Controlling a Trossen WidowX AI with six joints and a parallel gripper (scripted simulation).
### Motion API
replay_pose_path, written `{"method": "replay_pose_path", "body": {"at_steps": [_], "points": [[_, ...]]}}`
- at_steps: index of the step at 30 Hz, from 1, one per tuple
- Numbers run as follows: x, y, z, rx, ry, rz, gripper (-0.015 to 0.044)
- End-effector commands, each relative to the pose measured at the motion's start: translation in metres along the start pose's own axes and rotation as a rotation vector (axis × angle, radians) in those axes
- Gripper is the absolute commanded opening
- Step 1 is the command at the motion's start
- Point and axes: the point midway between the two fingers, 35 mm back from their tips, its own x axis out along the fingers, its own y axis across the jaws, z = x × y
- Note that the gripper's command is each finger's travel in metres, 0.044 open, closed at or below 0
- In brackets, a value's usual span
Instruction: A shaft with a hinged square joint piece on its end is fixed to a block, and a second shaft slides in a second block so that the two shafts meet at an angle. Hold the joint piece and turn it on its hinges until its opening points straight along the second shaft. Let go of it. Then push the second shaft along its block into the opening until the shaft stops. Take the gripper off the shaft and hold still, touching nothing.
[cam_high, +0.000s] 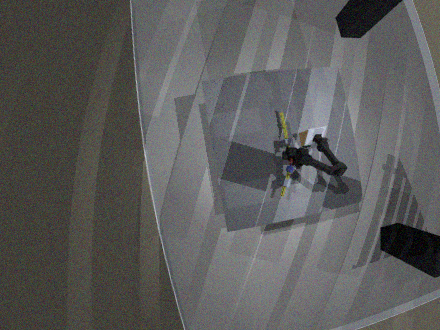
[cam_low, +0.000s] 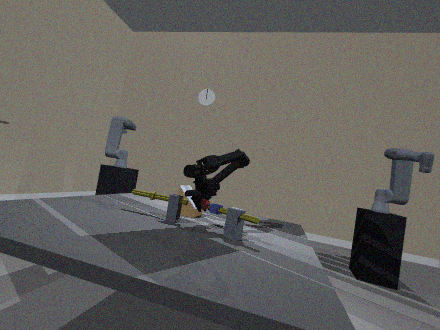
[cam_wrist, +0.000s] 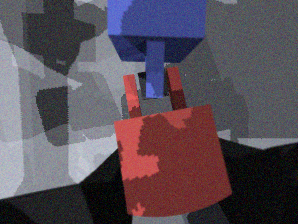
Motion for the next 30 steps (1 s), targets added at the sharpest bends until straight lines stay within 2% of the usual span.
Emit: {"method": "replay_pose_path", "body": {"at_steps": [1,26,30], "points": [[0.0003,-0.0004,-0.0001,-0.009,-0.007,0.002,0.0],[0.0005,-0.0004,-0.0003,-0.007,-0.008,0.003,0.0],[0.0005,-0.0004,-0.0003,-0.007,-0.008,0.003,0.0105]]}}
